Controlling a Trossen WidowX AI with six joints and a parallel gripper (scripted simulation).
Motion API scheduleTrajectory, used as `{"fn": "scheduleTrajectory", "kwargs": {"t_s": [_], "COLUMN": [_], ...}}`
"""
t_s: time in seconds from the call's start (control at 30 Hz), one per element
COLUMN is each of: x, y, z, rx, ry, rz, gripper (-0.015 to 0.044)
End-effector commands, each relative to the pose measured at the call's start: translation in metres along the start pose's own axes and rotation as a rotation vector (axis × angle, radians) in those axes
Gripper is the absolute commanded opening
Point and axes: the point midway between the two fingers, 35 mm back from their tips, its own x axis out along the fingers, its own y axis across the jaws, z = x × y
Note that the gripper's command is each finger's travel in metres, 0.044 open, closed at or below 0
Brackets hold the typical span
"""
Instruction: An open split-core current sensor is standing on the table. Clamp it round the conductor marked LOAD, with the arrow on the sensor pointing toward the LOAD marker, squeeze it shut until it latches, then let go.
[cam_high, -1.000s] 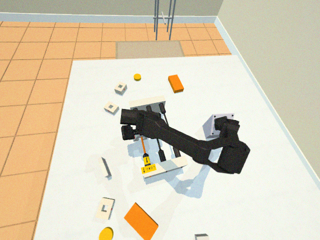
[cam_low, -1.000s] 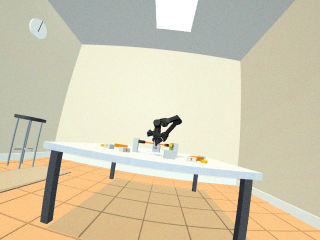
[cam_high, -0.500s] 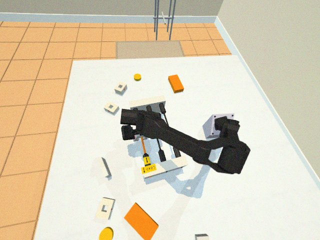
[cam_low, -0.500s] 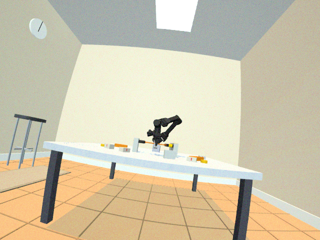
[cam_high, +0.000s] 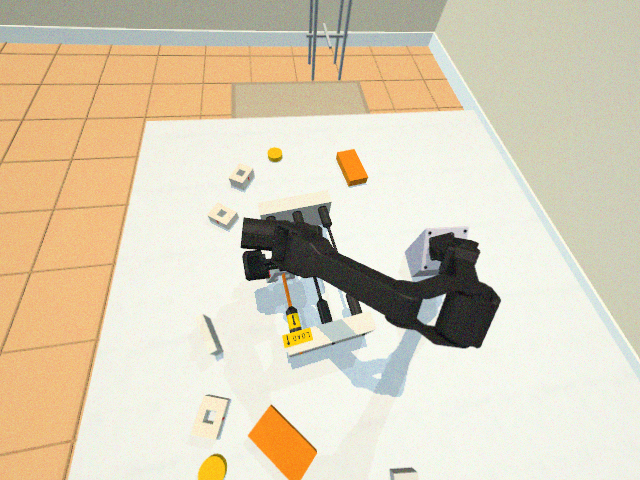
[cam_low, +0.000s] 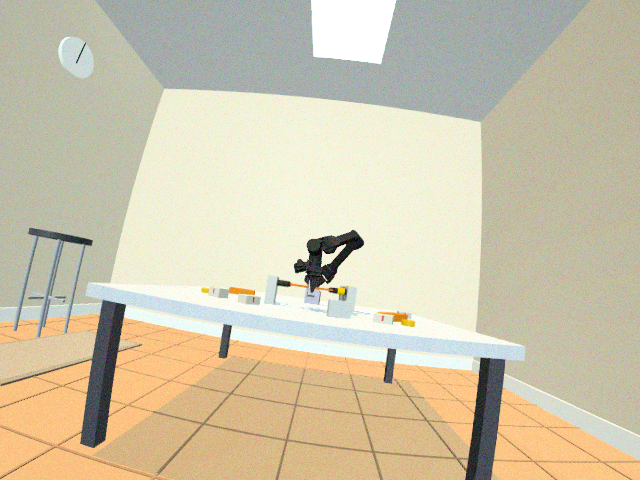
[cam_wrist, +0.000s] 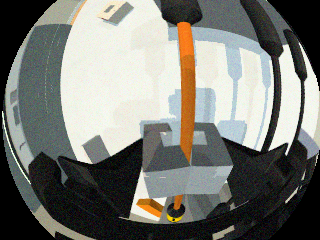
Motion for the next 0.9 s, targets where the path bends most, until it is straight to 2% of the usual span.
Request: {"fn": "scheduleTrajectory", "kwargs": {"t_s": [0.0, 0.8, 0.87], "x": [-0.0008, -0.0008, 0.0], "y": [0.0009, 0.0009, 0.0], "z": [-0.0007, -0.0007, 0.0], "rx": [-0.002, -0.002, 0.0], "ry": [0.001, 0.001, 0.0], "rz": [0.003, 0.003, 0.0], "gripper": [0.0, 0.0, 0.0053]}}
